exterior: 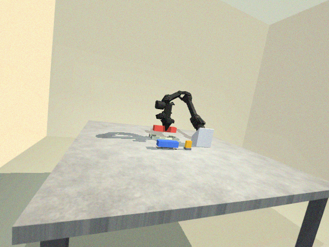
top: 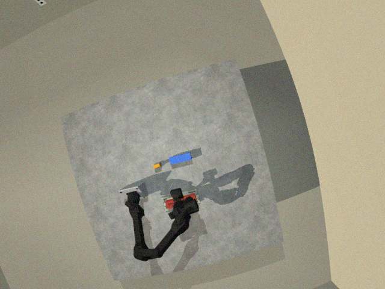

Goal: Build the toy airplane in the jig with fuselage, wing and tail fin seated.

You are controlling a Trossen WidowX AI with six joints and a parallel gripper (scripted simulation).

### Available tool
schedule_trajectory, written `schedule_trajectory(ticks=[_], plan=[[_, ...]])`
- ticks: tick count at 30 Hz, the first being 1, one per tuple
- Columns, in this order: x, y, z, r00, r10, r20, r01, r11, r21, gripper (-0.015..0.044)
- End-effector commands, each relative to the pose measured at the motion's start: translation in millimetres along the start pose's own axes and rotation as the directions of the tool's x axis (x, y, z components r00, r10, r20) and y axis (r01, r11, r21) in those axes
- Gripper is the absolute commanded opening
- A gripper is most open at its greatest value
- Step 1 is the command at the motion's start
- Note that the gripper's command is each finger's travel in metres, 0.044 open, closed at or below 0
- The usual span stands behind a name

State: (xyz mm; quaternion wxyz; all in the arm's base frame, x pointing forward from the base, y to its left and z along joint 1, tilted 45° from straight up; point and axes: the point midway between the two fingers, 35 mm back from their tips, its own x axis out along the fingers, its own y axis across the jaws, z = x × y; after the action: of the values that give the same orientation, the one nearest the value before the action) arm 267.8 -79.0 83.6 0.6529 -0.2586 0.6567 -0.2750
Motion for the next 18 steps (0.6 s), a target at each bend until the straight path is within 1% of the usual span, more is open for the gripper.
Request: schedule_trajectory(ticks=[1, 10, 18], plan=[[0.1, -0.6, 0.2, 1.0, -0.004, 0.003, 0.004, 1.0, -0.002, 0.0195], [0.3, -0.6, 0.2, 1.0, -0.004, 0.003, 0.004, 1.0, -0.002, 0.0195], [12.2, -0.6, 1.0, 1.0, -0.003, 0.003, 0.003, 1.0, -0.002, 0.0195]])
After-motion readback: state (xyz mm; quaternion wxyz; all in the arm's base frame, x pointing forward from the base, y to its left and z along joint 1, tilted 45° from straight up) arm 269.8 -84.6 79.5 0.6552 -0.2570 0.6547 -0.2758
